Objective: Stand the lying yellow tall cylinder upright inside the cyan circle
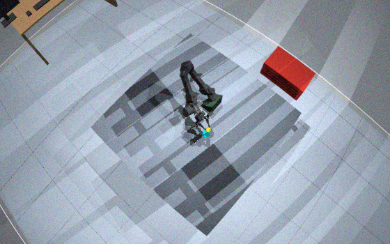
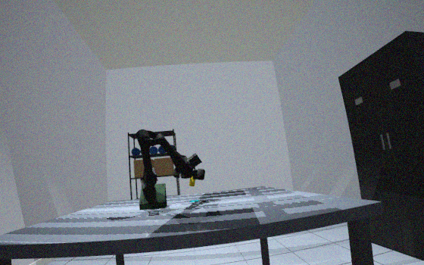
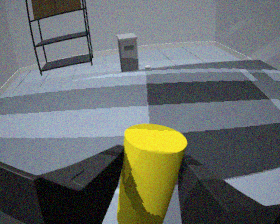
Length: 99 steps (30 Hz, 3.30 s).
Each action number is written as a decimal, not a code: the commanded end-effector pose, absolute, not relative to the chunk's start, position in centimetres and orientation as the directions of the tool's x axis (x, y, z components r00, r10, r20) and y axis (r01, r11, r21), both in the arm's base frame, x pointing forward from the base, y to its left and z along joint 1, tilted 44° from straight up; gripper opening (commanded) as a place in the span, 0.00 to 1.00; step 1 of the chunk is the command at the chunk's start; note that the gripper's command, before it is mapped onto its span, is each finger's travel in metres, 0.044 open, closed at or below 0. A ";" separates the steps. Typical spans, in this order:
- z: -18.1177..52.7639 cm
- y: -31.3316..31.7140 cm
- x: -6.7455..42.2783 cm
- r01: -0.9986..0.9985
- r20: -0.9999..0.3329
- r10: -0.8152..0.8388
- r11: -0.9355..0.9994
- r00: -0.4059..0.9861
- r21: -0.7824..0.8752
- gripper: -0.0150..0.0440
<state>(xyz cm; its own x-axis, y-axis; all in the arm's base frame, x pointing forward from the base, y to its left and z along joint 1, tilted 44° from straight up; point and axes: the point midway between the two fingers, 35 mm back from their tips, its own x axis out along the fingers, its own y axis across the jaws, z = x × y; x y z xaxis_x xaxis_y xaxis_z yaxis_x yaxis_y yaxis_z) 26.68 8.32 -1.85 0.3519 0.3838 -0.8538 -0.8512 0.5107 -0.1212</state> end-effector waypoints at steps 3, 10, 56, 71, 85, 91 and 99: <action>-1.6 8.3 26.4 -0.857 -0.831 0.411 0.496 0.375 -0.141 0.43; -1.2 8.2 26.3 -0.858 -0.803 0.436 0.485 0.407 -0.171 0.43; -0.8 6.9 25.6 -0.849 -0.701 0.506 0.442 0.503 -0.289 0.43; -4.1 3.7 25.1 -0.851 -0.707 0.503 0.439 0.498 -0.287 0.43; -6.5 1.6 24.2 -0.848 -0.700 0.506 0.446 0.504 -0.288 0.43; -7.6 0.4 24.0 -0.847 -0.707 0.498 0.450 0.502 -0.285 0.43; -7.6 0.4 24.0 -0.847 -0.707 0.498 0.450 0.502 -0.285 0.43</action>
